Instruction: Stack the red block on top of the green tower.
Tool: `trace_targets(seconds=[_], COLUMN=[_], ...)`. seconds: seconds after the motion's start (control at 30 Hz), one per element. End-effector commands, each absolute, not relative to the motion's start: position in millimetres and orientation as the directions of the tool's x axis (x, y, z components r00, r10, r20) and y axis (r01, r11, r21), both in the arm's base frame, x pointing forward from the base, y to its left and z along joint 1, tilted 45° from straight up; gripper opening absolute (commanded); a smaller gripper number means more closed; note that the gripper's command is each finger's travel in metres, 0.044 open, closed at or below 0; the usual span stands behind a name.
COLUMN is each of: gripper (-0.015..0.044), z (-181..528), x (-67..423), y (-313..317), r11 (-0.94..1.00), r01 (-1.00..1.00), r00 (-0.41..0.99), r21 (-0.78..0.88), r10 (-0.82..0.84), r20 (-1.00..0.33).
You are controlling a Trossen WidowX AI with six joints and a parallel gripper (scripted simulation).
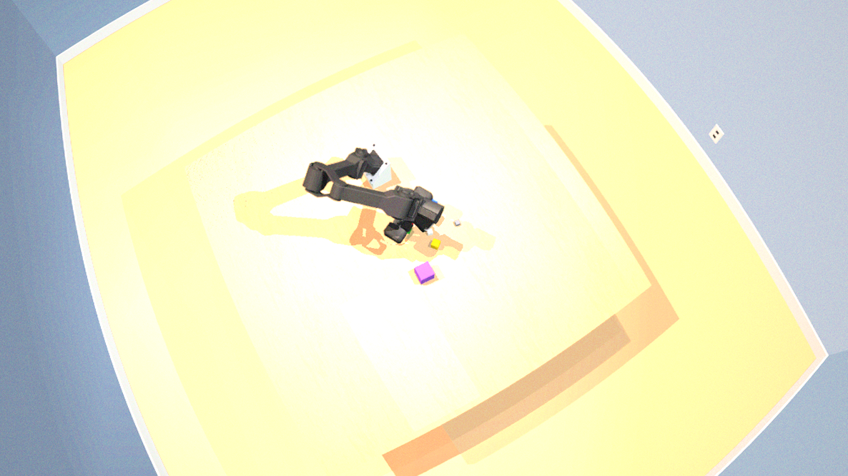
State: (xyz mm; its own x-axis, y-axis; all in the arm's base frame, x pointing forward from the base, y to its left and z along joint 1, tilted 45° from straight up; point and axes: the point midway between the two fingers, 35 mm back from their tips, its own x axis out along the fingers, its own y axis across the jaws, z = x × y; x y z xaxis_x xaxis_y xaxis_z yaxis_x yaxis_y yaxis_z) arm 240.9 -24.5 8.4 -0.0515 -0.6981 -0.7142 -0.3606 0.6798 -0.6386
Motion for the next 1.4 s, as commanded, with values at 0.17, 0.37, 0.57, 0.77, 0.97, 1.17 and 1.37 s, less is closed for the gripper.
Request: trace_targets(seconds=[0.17, 0.37, 0.57, 0.77, 0.97, 1.17, 1.37], gripper=[0.0, 0.0, 0.0, 0.0, 0.0131, 0.0289, 0.044], z=[7.6, 7.1, 6.8, 8.6, 7.4, 7.4, 7.4], x=[239.4, 239.4, 239.3, 239.6, 239.7, 239.7, 239.7], y=[-26.2, -26.7, -27.0, -25.2, -25.3, -25.3, -25.3], r11=[0.673, 0.673, 0.673, 0.674, 0.677, 0.677, 0.677], r01=[-0.369, -0.369, -0.369, -0.369, -0.366, -0.366, -0.366], r00=[-0.053, -0.053, -0.053, -0.053, -0.053, -0.053, -0.053], r21=[-0.64, -0.64, -0.641, -0.64, -0.638, -0.638, -0.638], r10=[-0.703, -0.703, -0.703, -0.703, -0.7, -0.7, -0.7], r20=[-0.709, -0.709, -0.709, -0.709, -0.713, -0.713, -0.713])
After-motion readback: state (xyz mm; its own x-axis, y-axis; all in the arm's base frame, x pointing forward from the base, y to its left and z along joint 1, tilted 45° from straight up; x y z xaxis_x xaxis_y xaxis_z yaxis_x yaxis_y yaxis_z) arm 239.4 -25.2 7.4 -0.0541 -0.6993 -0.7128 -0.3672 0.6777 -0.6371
